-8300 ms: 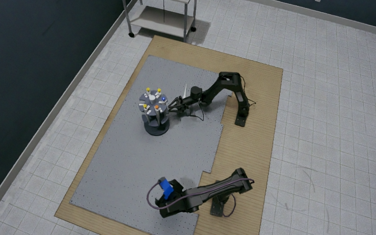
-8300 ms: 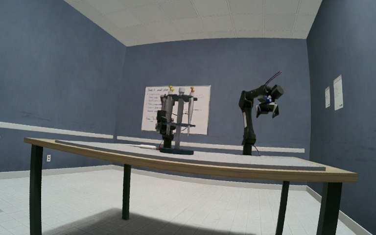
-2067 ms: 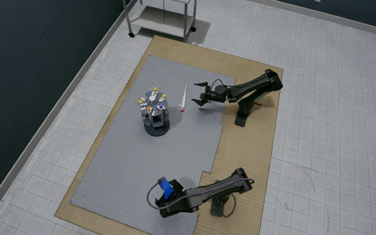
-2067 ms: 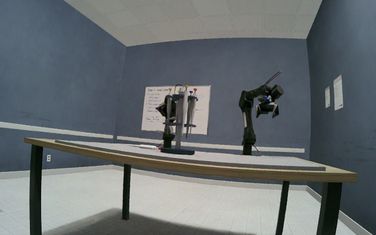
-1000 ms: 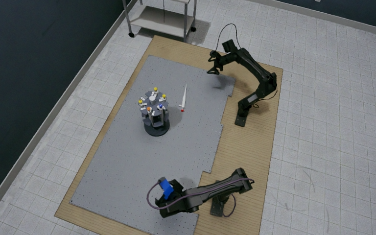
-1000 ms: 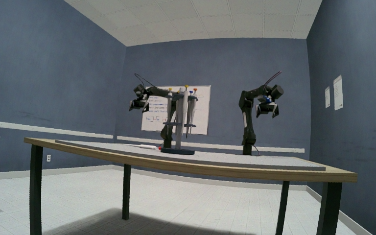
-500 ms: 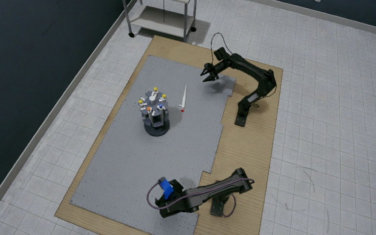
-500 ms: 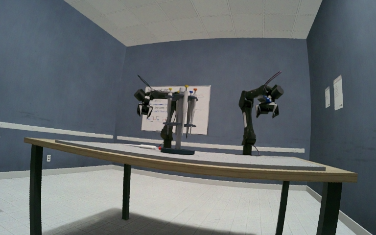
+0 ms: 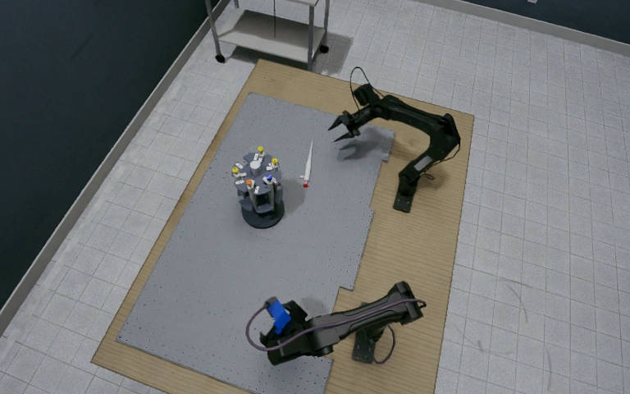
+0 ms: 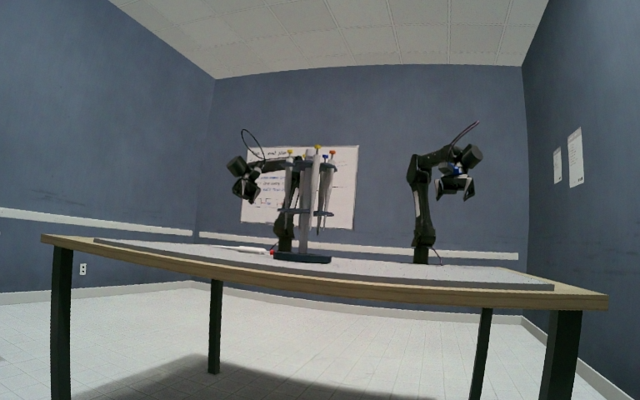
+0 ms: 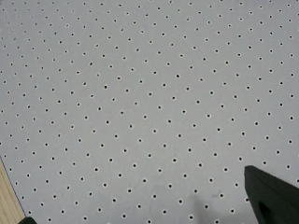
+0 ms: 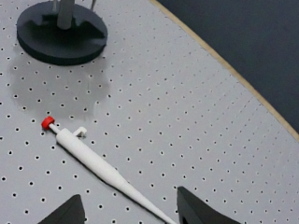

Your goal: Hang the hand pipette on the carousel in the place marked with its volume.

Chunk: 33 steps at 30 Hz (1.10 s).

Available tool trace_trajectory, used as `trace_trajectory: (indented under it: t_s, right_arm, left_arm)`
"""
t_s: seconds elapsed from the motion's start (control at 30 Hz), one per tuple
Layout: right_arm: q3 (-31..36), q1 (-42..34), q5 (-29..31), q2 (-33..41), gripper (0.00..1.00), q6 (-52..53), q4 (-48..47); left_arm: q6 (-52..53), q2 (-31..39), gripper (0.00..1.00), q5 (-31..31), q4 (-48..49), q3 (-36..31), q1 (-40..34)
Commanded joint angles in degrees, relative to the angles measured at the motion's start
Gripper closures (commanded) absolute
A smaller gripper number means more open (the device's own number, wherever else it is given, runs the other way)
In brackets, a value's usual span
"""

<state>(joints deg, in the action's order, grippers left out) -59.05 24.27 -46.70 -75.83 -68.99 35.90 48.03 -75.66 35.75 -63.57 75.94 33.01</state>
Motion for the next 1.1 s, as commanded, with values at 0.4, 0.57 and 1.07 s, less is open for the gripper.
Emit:
trace_trajectory:
  t_s: [0.4, 0.57, 1.07]
  right_arm:
    - [3.4, -3.8, -9.9, -6.6, 0.51, -15.2, -20.3]
    - [7.9, -9.1, -11.7, -11.1, 0.51, -18.0, -32.1]
    - [8.3, -12.0, -19.1, -21.7, 0.51, -25.1, -52.7]
  left_arm:
    - [0.5, 0.3, 0.00, 1.1, 0.7, 0.8, 0.3]
    - [0.5, 0.3, 0.00, 1.1, 0.7, 0.8, 0.3]
    - [0.5, 0.3, 0.00, 1.1, 0.7, 0.8, 0.3]
